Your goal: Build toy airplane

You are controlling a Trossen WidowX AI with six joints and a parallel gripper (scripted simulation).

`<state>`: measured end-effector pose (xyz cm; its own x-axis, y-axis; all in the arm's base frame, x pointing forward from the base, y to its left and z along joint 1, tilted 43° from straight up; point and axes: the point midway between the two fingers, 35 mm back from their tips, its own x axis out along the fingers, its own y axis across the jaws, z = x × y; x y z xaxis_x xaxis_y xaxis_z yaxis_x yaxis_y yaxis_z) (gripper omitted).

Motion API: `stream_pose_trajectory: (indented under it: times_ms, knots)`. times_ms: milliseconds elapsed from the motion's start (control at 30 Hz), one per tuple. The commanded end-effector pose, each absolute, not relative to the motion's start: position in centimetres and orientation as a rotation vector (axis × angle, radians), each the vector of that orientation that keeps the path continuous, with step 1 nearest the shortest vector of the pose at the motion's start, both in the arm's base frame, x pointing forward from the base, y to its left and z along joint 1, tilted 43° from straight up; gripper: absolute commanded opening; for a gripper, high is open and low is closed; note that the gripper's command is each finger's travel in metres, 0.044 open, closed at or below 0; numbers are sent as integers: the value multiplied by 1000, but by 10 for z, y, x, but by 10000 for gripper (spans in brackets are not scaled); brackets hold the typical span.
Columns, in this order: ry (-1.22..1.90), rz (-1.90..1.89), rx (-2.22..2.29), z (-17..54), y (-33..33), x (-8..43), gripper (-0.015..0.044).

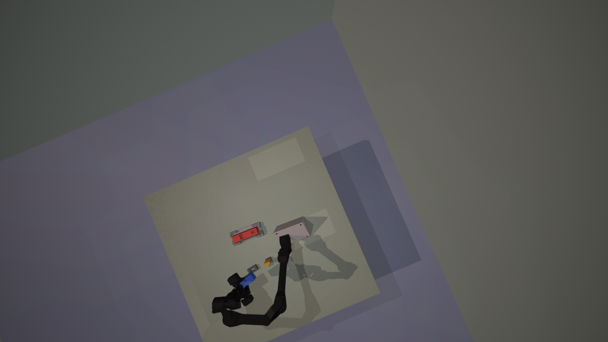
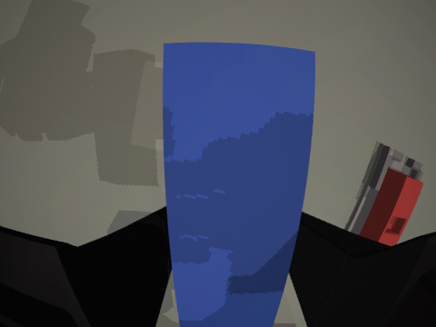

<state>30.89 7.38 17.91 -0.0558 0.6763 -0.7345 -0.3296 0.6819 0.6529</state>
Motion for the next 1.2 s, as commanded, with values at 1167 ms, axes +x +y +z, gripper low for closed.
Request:
stream_pose_trajectory:
  times_ms: [1167]
  knots:
    - [1091, 1208, -188, 80, -5, 331, 0]
